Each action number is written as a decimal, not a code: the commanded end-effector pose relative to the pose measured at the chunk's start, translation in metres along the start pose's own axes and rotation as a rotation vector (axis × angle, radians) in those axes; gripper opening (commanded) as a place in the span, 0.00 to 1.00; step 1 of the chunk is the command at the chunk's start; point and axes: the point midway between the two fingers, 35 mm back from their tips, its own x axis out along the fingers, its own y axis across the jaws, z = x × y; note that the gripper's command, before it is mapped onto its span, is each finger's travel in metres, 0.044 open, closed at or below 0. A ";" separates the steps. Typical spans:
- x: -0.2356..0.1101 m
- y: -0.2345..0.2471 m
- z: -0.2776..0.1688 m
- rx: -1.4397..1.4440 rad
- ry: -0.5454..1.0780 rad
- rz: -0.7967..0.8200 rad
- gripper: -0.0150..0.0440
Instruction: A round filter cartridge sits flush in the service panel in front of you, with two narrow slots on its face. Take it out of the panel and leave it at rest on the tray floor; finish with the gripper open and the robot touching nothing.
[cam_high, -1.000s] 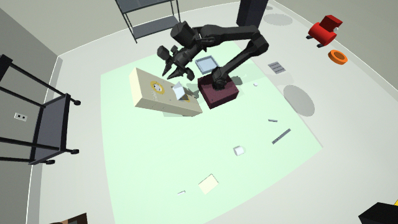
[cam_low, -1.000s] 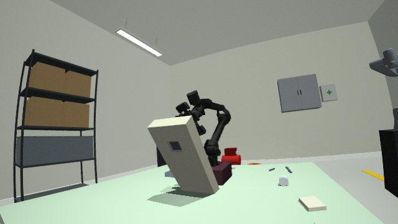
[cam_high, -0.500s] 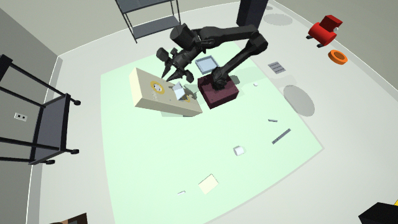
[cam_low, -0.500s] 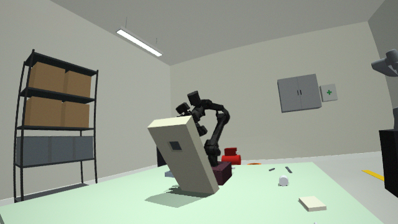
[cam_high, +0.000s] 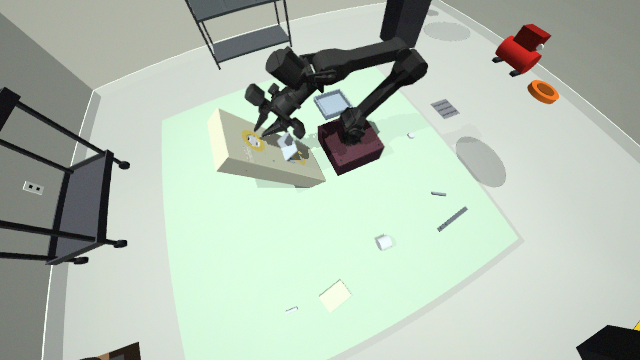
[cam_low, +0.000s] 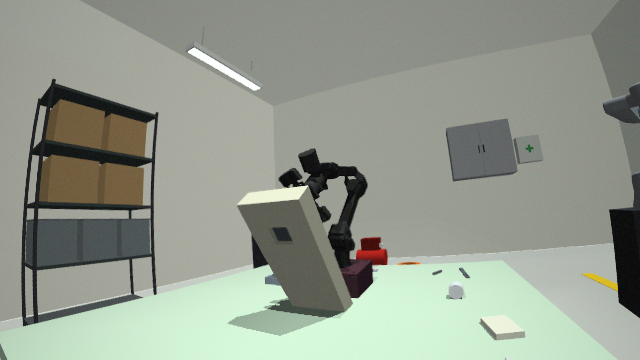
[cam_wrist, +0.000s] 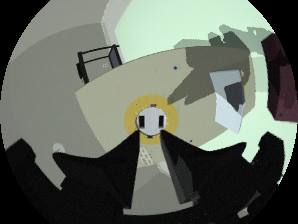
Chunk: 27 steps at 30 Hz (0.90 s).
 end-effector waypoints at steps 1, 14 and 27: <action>0.008 -0.003 0.001 0.005 -0.003 -0.008 0.45; 0.024 -0.004 0.001 0.005 -0.003 -0.006 0.45; 0.024 -0.005 0.002 0.005 -0.003 -0.006 0.45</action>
